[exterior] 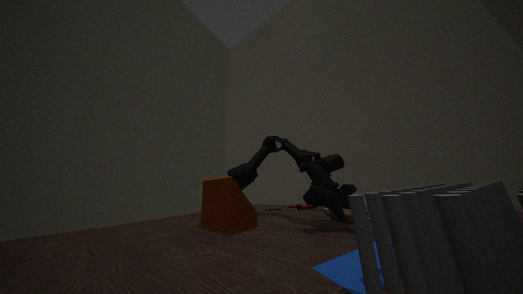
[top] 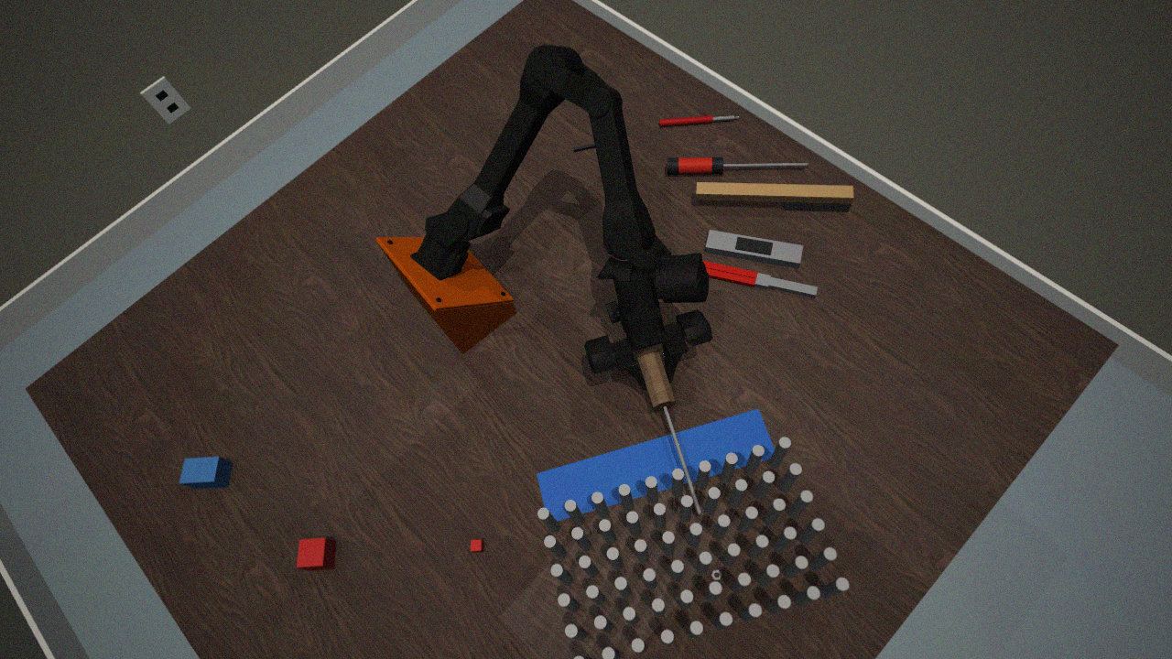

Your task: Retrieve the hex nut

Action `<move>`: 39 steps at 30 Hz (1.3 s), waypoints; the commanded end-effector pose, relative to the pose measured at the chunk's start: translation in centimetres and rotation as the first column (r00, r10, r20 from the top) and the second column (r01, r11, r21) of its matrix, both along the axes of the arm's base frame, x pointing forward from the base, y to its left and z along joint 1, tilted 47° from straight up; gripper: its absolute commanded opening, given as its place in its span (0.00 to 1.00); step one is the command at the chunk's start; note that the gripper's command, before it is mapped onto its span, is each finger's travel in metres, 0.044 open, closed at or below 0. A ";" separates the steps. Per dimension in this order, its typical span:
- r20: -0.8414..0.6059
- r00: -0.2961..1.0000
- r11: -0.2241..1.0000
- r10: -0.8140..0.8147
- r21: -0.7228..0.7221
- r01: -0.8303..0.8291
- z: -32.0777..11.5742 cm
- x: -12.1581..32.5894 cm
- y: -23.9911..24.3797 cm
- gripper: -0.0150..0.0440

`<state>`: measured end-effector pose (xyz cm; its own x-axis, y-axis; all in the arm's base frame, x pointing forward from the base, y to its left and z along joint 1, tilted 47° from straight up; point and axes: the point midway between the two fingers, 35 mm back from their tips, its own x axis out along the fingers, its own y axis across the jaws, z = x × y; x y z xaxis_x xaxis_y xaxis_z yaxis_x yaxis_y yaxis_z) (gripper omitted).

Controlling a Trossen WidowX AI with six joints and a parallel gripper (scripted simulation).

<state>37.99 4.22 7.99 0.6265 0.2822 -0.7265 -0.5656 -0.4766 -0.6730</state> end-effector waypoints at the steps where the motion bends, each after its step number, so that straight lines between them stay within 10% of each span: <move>1: 0.009 1.000 1.000 0.002 -0.002 -0.002 0.1 0.4 -0.3 0.25; 39: 0.010 1.000 1.000 0.002 -0.003 -0.002 -0.6 2.5 -1.6 0.25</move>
<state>40.10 2.82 7.25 0.6271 0.2815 -0.7263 -0.5651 -0.4773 -0.6729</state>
